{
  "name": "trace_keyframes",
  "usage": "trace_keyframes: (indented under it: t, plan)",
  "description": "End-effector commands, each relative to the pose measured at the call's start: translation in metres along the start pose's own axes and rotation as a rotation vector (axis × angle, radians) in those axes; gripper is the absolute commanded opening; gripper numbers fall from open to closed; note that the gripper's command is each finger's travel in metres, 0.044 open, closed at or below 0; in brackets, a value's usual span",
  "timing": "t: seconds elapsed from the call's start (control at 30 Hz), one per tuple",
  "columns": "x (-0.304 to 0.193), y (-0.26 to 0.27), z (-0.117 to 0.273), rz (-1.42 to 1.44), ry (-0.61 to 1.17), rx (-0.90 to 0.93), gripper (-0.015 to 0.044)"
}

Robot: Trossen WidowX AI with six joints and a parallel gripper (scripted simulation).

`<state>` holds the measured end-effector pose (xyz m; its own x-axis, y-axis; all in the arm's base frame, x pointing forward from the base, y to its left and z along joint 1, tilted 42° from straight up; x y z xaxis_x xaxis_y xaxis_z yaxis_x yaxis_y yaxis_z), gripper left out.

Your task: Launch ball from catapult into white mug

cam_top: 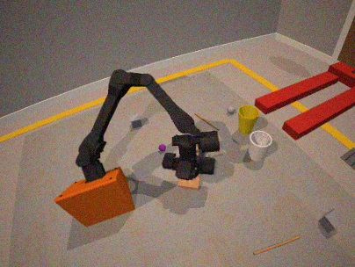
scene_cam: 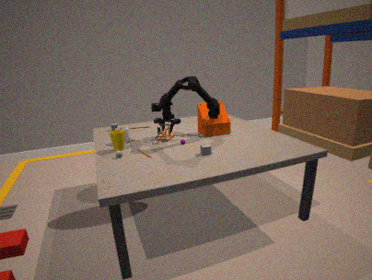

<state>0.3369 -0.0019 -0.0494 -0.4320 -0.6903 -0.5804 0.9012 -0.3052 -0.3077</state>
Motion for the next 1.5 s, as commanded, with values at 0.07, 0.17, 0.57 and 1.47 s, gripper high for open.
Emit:
trace_keyframes:
  t: [0.07, 0.17, 0.57, 1.47]
  plan:
    - [0.000, 0.001, 0.039, 0.000, -0.002, 0.002, 0.0006]
    - [0.000, 0.000, 0.050, 0.000, -0.002, 0.001, 0.0000]
    - [0.000, 0.001, 0.049, 0.324, -0.002, 0.000, 0.0000]
    - [-0.012, 0.025, 0.047, 1.027, 0.001, 0.000, 0.0000]
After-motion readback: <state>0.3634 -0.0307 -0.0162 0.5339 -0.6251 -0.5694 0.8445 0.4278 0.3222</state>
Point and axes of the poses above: the point midway between the two fingers, 35 mm back from their tips, its own z axis back along the fingers, its own y axis across the jaws, x = y × z, the point moved 5 cm from there along z, back along the fingers, and after that the axes turned 4 degrees about z, right-handed, at the moved point
